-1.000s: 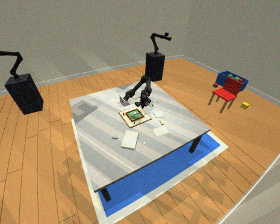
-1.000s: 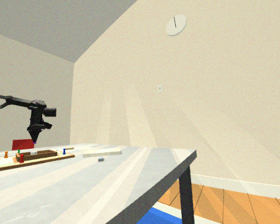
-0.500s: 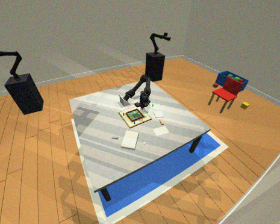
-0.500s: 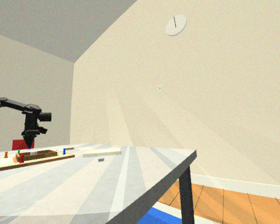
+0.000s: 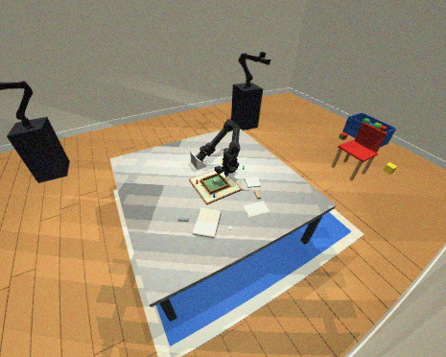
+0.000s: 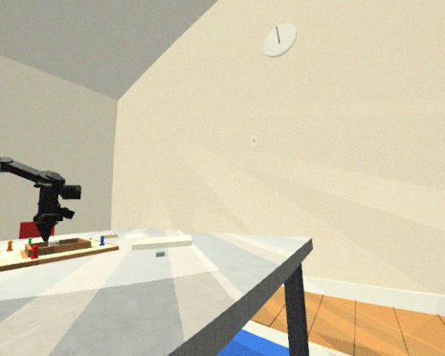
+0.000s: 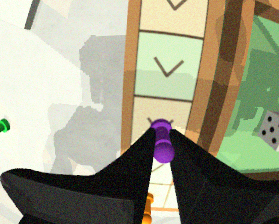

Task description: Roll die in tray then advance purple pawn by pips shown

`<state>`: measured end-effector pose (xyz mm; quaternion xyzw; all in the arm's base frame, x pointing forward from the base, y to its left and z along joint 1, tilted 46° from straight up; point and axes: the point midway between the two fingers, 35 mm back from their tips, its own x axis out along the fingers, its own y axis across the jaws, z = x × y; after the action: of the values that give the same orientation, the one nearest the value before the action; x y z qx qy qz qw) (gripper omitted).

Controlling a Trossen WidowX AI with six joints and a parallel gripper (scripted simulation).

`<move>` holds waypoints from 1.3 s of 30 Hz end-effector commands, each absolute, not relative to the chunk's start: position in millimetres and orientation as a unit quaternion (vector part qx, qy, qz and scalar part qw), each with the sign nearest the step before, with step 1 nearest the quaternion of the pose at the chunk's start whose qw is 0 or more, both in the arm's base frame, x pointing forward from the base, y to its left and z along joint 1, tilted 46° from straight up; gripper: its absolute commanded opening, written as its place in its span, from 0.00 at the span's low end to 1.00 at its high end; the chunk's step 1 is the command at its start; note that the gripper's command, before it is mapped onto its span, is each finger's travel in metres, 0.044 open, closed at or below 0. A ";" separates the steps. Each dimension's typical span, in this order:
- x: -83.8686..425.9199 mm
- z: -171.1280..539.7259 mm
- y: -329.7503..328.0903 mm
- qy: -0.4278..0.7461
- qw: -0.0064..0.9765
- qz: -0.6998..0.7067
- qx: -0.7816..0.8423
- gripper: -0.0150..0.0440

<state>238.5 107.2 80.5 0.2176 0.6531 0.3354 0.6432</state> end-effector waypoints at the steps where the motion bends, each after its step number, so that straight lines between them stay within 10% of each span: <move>1: 235.9 75.4 111.8 0.655 0.640 0.335 0.222 0.25; 4: 235.4 73.0 114.5 0.655 0.640 0.335 0.222 0.25; 21: 241.5 110.1 75.7 0.656 0.640 0.334 0.221 1.00; 39: 177.1 83.2 -73.0 0.667 0.632 0.314 0.238 1.00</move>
<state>188.6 -58.5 82.7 0.2377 0.6701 0.3053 0.6335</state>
